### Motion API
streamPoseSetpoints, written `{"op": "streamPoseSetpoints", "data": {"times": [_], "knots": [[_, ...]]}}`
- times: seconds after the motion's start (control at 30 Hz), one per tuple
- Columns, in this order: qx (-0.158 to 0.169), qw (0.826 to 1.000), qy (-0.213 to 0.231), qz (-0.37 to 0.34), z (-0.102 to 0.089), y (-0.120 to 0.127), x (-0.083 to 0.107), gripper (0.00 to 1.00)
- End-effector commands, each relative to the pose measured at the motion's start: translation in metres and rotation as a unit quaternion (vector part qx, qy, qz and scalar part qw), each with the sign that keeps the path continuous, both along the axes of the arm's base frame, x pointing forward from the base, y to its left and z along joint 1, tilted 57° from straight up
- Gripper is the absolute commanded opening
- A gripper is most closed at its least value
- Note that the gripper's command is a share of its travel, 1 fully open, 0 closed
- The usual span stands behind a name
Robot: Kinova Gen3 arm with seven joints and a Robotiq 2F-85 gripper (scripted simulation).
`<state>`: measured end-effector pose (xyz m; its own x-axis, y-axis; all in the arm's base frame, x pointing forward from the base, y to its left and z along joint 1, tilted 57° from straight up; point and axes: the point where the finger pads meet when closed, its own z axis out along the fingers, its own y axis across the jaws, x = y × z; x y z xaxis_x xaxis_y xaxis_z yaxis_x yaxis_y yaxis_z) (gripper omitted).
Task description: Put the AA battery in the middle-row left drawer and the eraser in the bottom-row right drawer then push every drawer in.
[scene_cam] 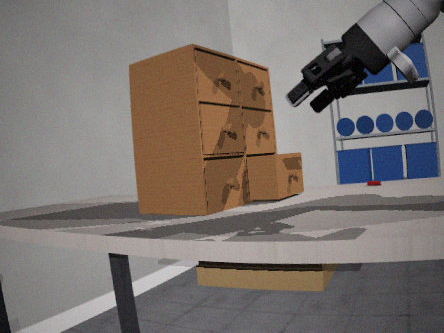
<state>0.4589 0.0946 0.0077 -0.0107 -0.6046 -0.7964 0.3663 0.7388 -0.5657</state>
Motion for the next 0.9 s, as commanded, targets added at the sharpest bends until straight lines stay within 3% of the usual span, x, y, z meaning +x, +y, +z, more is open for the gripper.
{"op": "streamPoseSetpoints", "data": {"times": [0.0, 0.27, 0.6, 0.63, 0.87], "knots": [[-0.025, 0.999, -0.013, 0.015, -0.014, -0.011, 0.000, 1.00], [-0.048, 0.996, -0.063, 0.049, -0.015, -0.019, 0.013, 1.00], [-0.053, 0.994, -0.071, 0.056, -0.015, -0.021, 0.015, 1.00], [-0.053, 0.994, -0.071, 0.056, -0.015, -0.021, 0.015, 0.00], [-0.053, 0.994, -0.071, 0.056, -0.015, -0.021, 0.015, 0.00]]}}
